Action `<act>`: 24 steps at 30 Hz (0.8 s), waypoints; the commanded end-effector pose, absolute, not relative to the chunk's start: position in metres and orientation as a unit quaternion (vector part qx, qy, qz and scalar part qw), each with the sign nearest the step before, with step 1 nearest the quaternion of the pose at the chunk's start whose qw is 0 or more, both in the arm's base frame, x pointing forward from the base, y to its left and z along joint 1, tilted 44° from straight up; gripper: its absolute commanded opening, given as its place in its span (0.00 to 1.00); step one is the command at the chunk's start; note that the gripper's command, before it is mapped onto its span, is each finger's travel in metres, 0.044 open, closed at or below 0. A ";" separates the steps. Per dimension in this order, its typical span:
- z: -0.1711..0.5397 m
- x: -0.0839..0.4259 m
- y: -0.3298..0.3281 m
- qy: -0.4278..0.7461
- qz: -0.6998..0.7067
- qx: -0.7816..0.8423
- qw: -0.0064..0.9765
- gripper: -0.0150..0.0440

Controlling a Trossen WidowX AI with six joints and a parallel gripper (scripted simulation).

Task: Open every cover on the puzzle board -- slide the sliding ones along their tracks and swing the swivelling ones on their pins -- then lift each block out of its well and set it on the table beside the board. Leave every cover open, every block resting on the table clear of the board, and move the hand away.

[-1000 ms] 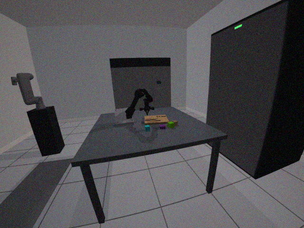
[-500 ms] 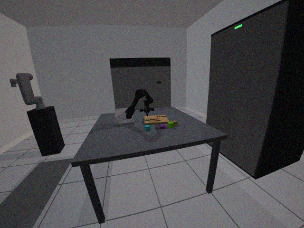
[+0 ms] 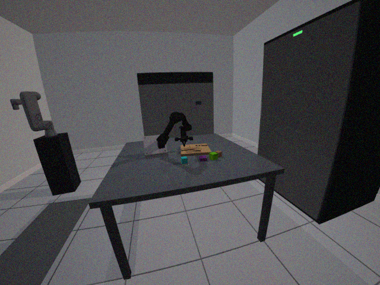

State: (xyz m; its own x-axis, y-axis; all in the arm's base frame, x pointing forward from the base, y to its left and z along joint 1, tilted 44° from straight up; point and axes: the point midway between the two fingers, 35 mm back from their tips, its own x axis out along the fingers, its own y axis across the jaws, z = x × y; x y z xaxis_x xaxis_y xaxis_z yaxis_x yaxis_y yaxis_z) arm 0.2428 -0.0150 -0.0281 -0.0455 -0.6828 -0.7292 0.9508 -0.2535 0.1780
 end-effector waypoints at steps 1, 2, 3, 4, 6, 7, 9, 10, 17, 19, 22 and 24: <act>-0.031 0.242 -0.019 0.181 -0.700 0.366 0.585 0.25; -0.032 0.241 -0.020 0.181 -0.700 0.366 0.585 0.25; -0.032 0.241 -0.020 0.181 -0.700 0.366 0.585 0.25; -0.033 0.241 -0.021 0.181 -0.700 0.366 0.585 0.25; -0.034 0.241 -0.022 0.181 -0.700 0.366 0.585 0.25; -0.035 0.241 -0.023 0.181 -0.701 0.366 0.585 0.25; -0.036 0.241 -0.024 0.181 -0.701 0.366 0.585 0.25; -0.037 0.240 -0.025 0.181 -0.701 0.366 0.585 0.25; -0.037 0.240 -0.028 0.181 -0.701 0.366 0.585 0.25; -0.035 0.240 -0.030 0.181 -0.701 0.366 0.585 0.25; -0.033 0.239 -0.032 0.181 -0.700 0.366 0.585 0.25; -0.032 0.239 -0.033 0.181 -0.700 0.366 0.585 0.25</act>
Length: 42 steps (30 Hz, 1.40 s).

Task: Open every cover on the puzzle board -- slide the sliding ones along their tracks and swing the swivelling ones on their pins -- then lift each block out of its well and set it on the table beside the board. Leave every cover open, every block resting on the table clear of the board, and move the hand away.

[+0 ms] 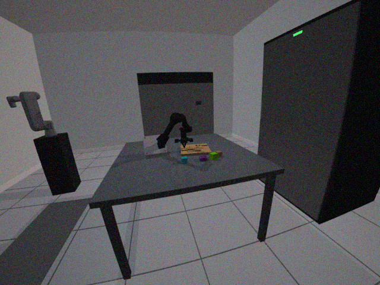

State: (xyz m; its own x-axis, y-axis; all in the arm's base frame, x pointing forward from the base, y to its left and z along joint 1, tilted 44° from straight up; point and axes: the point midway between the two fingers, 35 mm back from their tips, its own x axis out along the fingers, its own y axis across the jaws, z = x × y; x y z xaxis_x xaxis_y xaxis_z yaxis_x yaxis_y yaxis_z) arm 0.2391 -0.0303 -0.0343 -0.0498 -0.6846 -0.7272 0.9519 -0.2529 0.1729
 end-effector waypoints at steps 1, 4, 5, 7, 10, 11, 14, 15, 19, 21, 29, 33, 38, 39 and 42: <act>-0.031 0.239 -0.034 0.181 -0.700 0.366 0.585 0.25; -0.029 0.238 -0.036 0.182 -0.700 0.366 0.585 0.25; -0.028 0.238 -0.037 0.182 -0.700 0.366 0.585 0.25; -0.027 0.238 -0.038 0.182 -0.700 0.366 0.585 0.25; -0.024 0.237 -0.040 0.182 -0.700 0.366 0.585 0.25; -0.024 0.237 -0.041 0.182 -0.700 0.366 0.585 0.25; -0.022 0.236 -0.043 0.182 -0.700 0.366 0.585 0.25; -0.021 0.236 -0.044 0.182 -0.700 0.366 0.585 0.25; -0.018 0.235 -0.047 0.182 -0.700 0.367 0.585 0.25; -0.017 0.235 -0.048 0.182 -0.700 0.367 0.585 0.25; -0.011 0.233 -0.054 0.182 -0.700 0.366 0.585 0.25; -0.009 0.232 -0.056 0.182 -0.700 0.366 0.585 0.25; -0.006 0.230 -0.060 0.182 -0.700 0.366 0.585 0.25; -0.005 0.230 -0.061 0.182 -0.700 0.366 0.585 0.25; -0.003 0.229 -0.063 0.182 -0.700 0.366 0.585 0.25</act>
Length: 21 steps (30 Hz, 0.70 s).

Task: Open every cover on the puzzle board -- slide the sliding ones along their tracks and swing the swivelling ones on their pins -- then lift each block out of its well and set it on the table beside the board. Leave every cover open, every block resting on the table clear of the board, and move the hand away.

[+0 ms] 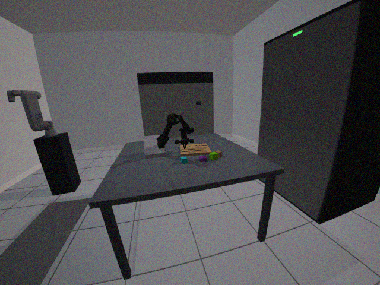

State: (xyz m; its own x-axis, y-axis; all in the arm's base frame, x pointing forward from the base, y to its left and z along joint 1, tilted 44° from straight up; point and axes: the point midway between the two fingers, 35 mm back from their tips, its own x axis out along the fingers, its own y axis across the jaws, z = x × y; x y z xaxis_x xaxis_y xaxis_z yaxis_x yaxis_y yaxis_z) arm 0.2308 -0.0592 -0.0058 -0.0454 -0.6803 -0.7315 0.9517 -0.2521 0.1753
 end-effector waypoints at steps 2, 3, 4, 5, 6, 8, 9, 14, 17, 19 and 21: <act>-0.002 0.228 -0.064 0.182 -0.700 0.366 0.585 0.25; -0.001 0.228 -0.065 0.182 -0.700 0.366 0.585 0.25; 0.000 0.228 -0.065 0.182 -0.700 0.366 0.585 0.25; 0.000 0.227 -0.066 0.182 -0.700 0.366 0.585 0.25; 0.001 0.227 -0.067 0.182 -0.700 0.366 0.585 0.25; 0.002 0.226 -0.068 0.182 -0.700 0.366 0.585 0.25; 0.003 0.226 -0.069 0.182 -0.700 0.366 0.585 0.25; 0.006 0.224 -0.072 0.182 -0.700 0.366 0.586 0.25; 0.008 0.223 -0.074 0.182 -0.700 0.365 0.586 0.25; 0.009 0.222 -0.076 0.181 -0.701 0.365 0.586 0.25; 0.010 0.221 -0.077 0.181 -0.701 0.365 0.586 0.25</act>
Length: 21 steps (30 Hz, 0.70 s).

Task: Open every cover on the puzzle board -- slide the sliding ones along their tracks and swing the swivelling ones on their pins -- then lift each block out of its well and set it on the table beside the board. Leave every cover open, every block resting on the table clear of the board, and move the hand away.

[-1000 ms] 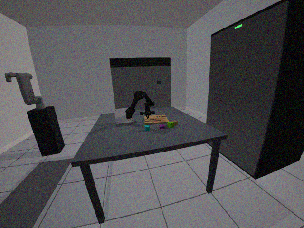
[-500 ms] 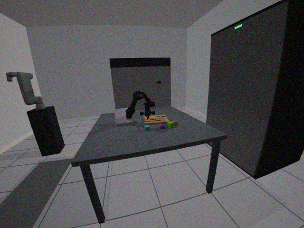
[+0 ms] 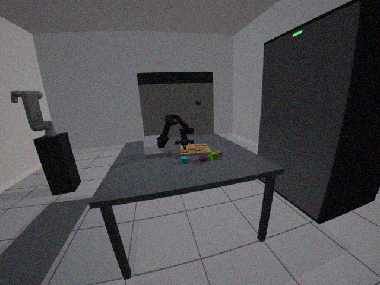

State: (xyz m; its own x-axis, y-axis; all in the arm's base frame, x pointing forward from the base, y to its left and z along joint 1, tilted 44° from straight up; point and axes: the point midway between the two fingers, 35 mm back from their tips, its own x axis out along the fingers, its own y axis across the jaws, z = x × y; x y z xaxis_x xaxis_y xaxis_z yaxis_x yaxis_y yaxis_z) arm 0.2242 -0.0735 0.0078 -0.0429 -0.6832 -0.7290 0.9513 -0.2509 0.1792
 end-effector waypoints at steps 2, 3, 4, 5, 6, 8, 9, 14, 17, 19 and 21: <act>0.011 0.220 -0.078 0.181 -0.701 0.365 0.586 0.25; 0.012 0.220 -0.079 0.181 -0.701 0.365 0.586 0.25; 0.012 0.220 -0.080 0.181 -0.701 0.365 0.586 0.25; 0.013 0.219 -0.080 0.181 -0.701 0.365 0.586 0.25; 0.014 0.219 -0.081 0.181 -0.701 0.365 0.586 0.25; 0.015 0.218 -0.082 0.181 -0.701 0.364 0.586 0.25; 0.015 0.217 -0.083 0.181 -0.701 0.364 0.586 0.25; 0.018 0.215 -0.086 0.180 -0.701 0.364 0.586 0.25; 0.019 0.215 -0.085 0.180 -0.701 0.364 0.586 0.25; 0.021 0.216 -0.083 0.180 -0.701 0.364 0.586 0.25; 0.023 0.216 -0.082 0.181 -0.701 0.364 0.586 0.25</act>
State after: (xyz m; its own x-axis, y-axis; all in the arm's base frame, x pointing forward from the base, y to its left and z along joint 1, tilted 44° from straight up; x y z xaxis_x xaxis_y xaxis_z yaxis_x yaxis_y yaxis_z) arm 0.2163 -0.0817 0.0187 -0.0478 -0.6827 -0.7291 0.9545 -0.2464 0.1681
